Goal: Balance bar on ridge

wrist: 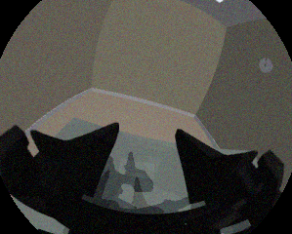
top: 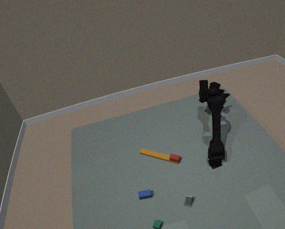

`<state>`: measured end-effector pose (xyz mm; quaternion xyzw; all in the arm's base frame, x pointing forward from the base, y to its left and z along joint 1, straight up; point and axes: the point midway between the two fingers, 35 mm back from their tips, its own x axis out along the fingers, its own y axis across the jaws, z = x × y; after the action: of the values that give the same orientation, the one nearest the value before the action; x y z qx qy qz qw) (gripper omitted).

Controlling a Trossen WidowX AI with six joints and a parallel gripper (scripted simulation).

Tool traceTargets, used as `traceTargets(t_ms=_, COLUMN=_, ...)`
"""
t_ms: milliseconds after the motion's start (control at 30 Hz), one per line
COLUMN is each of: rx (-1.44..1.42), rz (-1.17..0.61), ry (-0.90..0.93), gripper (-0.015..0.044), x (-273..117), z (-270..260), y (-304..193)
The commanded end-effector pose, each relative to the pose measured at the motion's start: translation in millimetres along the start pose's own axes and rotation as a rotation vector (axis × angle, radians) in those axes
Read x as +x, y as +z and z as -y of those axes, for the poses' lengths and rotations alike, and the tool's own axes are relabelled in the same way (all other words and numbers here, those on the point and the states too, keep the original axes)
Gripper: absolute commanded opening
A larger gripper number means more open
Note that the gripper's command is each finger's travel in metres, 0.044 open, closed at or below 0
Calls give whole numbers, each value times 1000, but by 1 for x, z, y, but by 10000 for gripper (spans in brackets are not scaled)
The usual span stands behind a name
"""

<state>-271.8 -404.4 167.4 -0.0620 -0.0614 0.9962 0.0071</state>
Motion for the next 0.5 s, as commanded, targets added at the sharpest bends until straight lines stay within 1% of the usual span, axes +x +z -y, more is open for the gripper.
traceTargets(t_ms=0, rx=-74, rz=-26, ry=127, gripper=315, x=-29, z=-24, y=-3)
traceTargets(t_ms=467, rx=-346, rz=-94, ry=480, gripper=315, x=-134, z=-70, y=-25)
